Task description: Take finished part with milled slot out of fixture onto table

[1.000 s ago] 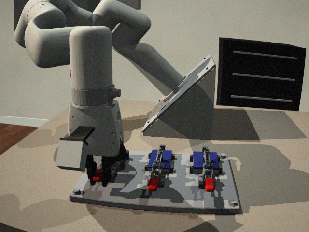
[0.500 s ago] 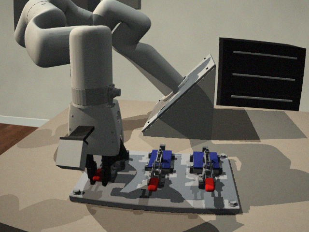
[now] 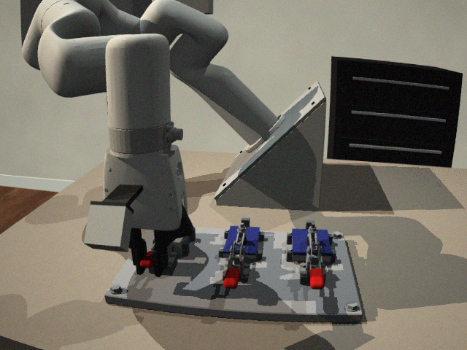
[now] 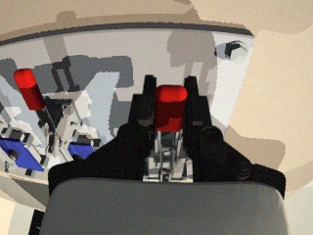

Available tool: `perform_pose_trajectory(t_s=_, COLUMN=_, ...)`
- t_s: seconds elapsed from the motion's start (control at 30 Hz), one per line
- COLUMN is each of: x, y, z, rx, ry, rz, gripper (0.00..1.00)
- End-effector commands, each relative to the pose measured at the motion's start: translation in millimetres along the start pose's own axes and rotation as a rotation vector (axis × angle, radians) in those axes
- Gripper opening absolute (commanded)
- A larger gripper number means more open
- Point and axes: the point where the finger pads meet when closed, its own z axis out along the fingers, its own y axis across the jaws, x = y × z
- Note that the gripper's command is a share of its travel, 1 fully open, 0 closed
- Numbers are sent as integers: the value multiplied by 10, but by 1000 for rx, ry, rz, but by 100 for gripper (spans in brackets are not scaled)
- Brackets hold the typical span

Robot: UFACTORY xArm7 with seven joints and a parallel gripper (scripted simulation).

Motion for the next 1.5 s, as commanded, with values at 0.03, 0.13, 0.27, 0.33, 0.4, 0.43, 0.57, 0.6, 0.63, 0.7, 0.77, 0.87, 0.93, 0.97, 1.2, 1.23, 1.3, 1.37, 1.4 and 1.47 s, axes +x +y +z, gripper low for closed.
perform_pose_trajectory(t_s=0.03, x=-4, y=-7, z=-60, rx=1, ry=5, rz=-1, gripper=0)
perform_pose_trajectory(t_s=0.13, x=-16, y=-7, z=-80, rx=1, ry=5, rz=-1, gripper=0)
perform_pose_trajectory(t_s=0.27, x=-36, y=-7, z=-107, rx=1, ry=5, rz=-1, gripper=0)
perform_pose_trajectory(t_s=0.33, x=-36, y=-7, z=-107, rx=1, ry=5, rz=-1, gripper=0)
perform_pose_trajectory(t_s=0.4, x=-47, y=-7, z=-120, rx=1, ry=5, rz=-1, gripper=0)
perform_pose_trajectory(t_s=0.43, x=-52, y=-7, z=-127, rx=1, ry=5, rz=-1, gripper=0)
perform_pose_trajectory(t_s=0.57, x=-77, y=-7, z=-154, rx=1, ry=5, rz=-1, gripper=0)
perform_pose_trajectory(t_s=0.6, x=-83, y=-7, z=-160, rx=1, ry=5, rz=-1, gripper=0)
perform_pose_trajectory(t_s=0.63, x=-90, y=-7, z=-166, rx=1, ry=5, rz=-1, gripper=0)
perform_pose_trajectory(t_s=0.7, x=-104, y=-7, z=-179, rx=1, ry=5, rz=-1, gripper=0)
perform_pose_trajectory(t_s=0.77, x=-118, y=-7, z=-191, rx=1, ry=5, rz=-1, gripper=0)
perform_pose_trajectory(t_s=0.87, x=-132, y=-7, z=-201, rx=1, ry=5, rz=-1, gripper=0)
perform_pose_trajectory(t_s=0.93, x=-139, y=-7, z=-206, rx=1, ry=5, rz=-1, gripper=0)
perform_pose_trajectory(t_s=0.97, x=-147, y=-7, z=-211, rx=1, ry=5, rz=-1, gripper=0)
perform_pose_trajectory(t_s=1.2, x=-199, y=-7, z=-241, rx=1, ry=5, rz=-1, gripper=0)
perform_pose_trajectory(t_s=1.23, x=-206, y=-7, z=-244, rx=1, ry=5, rz=-1, gripper=0)
perform_pose_trajectory(t_s=1.3, x=-221, y=-7, z=-251, rx=1, ry=5, rz=-1, gripper=0)
perform_pose_trajectory(t_s=1.37, x=-236, y=-7, z=-258, rx=1, ry=5, rz=-1, gripper=0)
perform_pose_trajectory(t_s=1.4, x=-243, y=-7, z=-260, rx=1, ry=5, rz=-1, gripper=0)
perform_pose_trajectory(t_s=1.47, x=-243, y=-7, z=-260, rx=1, ry=5, rz=-1, gripper=0)
